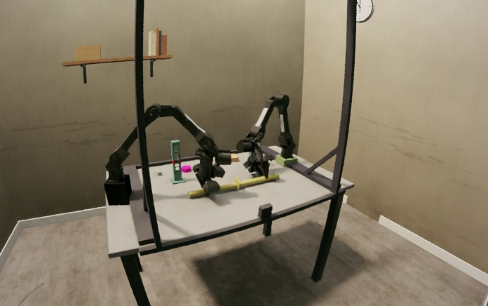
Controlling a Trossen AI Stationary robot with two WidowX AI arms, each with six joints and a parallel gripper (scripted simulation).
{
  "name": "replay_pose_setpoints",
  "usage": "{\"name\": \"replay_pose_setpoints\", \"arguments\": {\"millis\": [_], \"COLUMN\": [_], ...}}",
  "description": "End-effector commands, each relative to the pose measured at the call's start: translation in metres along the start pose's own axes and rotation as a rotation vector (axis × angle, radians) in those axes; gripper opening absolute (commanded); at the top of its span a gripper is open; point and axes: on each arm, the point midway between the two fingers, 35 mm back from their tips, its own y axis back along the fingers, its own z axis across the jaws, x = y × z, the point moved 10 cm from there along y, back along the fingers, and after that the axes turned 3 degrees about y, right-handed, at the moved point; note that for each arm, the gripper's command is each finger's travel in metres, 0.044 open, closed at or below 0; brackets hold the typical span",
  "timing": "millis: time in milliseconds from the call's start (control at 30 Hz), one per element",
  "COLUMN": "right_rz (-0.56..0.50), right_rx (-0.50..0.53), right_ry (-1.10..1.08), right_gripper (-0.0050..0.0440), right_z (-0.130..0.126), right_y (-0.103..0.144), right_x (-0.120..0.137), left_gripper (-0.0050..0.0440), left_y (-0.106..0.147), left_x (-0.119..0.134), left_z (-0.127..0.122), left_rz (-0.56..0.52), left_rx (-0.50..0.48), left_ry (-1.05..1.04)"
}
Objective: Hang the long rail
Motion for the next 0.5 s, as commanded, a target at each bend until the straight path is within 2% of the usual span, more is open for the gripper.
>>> {"name": "replay_pose_setpoints", "arguments": {"millis": [0,33,200,233,333,400,467], "right_rz": [-0.015,-0.015,-0.015,-0.015,-0.015,-0.015,-0.015], "right_rx": [-0.006,-0.006,-0.006,-0.006,-0.006,-0.006,-0.006], "right_ry": [0.014,0.014,0.014,0.014,0.014,0.014,0.014], "right_gripper": [-0.0005,-0.0013,-0.0050,-0.0050,-0.0050,-0.0050,-0.0050], "right_z": [0.003,0.003,0.003,0.003,0.003,0.003,0.003], "right_y": [0.004,0.004,0.004,0.004,0.004,0.004,0.004], "right_x": [-0.002,-0.002,-0.002,-0.002,-0.002,-0.002,-0.002], "left_gripper": [0.0336,0.0349,0.0349,0.0373,0.0440,0.0440,0.0440], "left_y": [0.008,0.008,0.008,0.005,0.031,0.048,0.048], "left_x": [-0.003,-0.003,-0.003,-0.004,-0.006,-0.005,-0.005], "left_z": [0.000,0.000,0.000,-0.003,-0.001,-0.001,-0.001], "left_rz": [-0.023,-0.023,-0.023,-0.016,-0.047,-0.047,-0.047], "left_rx": [0.007,0.007,0.007,0.004,0.017,0.018,0.018], "left_ry": [0.011,0.011,0.011,0.011,0.017,0.017,0.017]}}
